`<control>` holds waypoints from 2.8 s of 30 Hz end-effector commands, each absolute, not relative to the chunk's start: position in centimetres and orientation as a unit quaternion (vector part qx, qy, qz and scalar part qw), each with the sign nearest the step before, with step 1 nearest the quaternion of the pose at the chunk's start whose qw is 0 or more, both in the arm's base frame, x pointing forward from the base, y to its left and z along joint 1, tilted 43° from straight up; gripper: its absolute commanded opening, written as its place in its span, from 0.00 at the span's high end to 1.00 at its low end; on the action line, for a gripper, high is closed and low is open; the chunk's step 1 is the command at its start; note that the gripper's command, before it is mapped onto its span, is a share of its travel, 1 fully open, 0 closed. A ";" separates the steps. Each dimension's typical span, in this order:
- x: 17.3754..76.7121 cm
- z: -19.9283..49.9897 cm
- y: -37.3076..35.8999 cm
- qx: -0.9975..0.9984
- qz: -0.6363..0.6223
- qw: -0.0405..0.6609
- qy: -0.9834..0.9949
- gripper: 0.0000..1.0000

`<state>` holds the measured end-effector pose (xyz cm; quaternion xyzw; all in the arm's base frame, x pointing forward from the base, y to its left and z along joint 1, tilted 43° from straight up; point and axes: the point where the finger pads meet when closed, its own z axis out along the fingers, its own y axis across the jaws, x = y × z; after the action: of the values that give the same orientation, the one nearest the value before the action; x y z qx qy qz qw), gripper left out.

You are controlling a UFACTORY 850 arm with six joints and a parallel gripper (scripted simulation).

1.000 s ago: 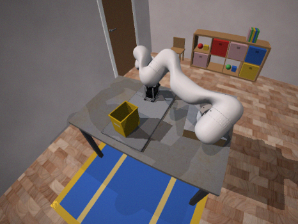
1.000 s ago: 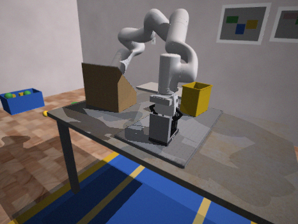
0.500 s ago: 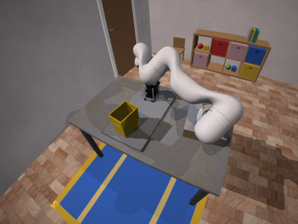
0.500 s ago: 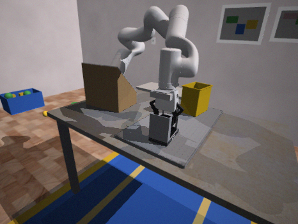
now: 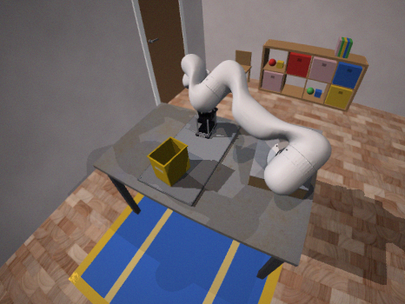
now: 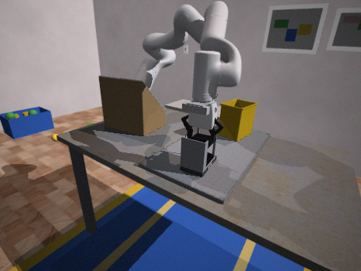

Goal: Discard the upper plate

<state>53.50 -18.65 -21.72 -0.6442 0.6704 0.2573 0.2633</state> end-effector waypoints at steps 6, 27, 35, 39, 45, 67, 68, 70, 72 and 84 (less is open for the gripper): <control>53.5 -20.6 -19.7 -0.644 0.256 0.264 0.671 1.00; 53.5 -18.3 -21.9 -0.644 0.256 0.263 0.671 1.00; 53.4 -17.6 -22.5 -0.644 0.256 0.263 0.671 1.00; 53.4 -17.1 -23.0 -0.644 0.256 0.263 0.671 1.00; 53.4 -16.4 -23.7 -0.644 0.256 0.263 0.671 1.00; 53.3 -14.2 -25.7 -0.644 0.256 0.263 0.671 1.00; 53.3 -14.1 -25.8 -0.644 0.256 0.263 0.671 1.00; 53.3 -13.8 -26.1 -0.644 0.256 0.263 0.671 1.00; 53.3 -13.6 -26.3 -0.644 0.256 0.263 0.671 1.00; 53.3 -12.4 -27.4 -0.644 0.256 0.263 0.671 1.00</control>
<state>53.23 -27.12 -12.69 -0.6442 0.6704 0.2573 0.2632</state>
